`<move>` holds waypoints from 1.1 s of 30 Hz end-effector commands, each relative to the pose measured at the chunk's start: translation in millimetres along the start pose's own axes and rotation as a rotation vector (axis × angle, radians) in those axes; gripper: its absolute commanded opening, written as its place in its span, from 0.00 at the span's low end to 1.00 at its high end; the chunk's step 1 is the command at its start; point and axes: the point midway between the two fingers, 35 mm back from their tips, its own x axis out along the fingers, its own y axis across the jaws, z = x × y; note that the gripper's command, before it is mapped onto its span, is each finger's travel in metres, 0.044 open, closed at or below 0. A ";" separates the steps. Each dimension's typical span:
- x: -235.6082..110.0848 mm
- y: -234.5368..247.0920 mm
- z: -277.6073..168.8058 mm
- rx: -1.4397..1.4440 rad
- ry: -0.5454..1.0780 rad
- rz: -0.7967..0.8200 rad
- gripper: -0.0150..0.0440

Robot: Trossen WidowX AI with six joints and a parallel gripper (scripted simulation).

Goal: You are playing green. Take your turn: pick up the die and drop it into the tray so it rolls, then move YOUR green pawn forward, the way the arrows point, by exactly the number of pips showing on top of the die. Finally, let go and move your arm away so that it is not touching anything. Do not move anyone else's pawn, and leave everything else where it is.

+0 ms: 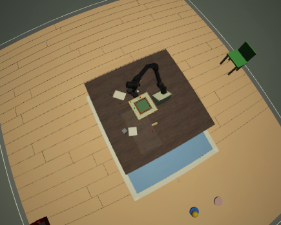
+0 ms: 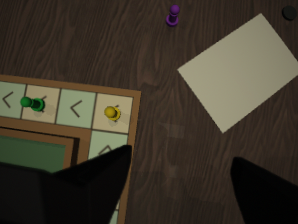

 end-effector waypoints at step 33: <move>56.5 -16.8 -138.2 0.284 0.376 0.030 0.72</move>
